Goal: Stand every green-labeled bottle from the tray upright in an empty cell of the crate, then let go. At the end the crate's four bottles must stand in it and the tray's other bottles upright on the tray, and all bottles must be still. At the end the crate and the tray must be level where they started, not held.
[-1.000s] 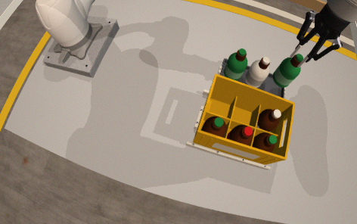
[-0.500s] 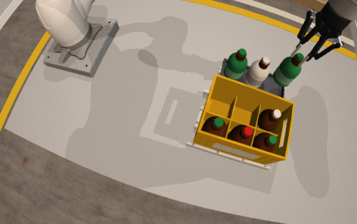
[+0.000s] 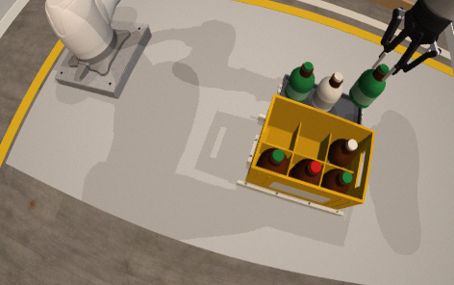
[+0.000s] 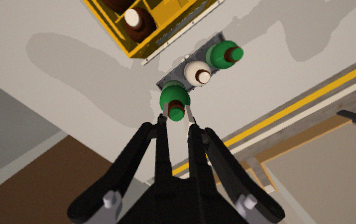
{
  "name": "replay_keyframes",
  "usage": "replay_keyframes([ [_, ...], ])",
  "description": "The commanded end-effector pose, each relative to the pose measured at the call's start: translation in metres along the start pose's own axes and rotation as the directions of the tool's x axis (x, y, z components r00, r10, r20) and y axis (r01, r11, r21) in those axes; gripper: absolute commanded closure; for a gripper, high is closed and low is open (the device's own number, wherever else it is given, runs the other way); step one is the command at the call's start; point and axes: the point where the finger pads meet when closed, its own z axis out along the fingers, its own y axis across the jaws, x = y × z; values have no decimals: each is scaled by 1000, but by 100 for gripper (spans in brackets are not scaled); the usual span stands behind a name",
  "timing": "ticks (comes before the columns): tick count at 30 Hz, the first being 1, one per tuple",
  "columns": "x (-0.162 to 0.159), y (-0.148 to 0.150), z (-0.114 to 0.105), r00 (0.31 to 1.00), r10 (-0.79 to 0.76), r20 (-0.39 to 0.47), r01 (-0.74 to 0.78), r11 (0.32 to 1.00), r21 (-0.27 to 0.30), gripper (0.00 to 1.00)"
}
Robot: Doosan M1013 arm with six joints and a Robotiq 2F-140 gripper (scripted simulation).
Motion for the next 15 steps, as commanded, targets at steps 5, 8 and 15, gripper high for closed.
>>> replay_keyframes([
  [5, -3, 3, -15, 1000, 2, 6, -2, 1000, -1, 100],
  [8, -3, 3, -16, 1000, 2, 6, -2, 1000, -1, 100],
  [15, -3, 4, -22, 1000, 2, 6, -2, 1000, -1, 100],
])
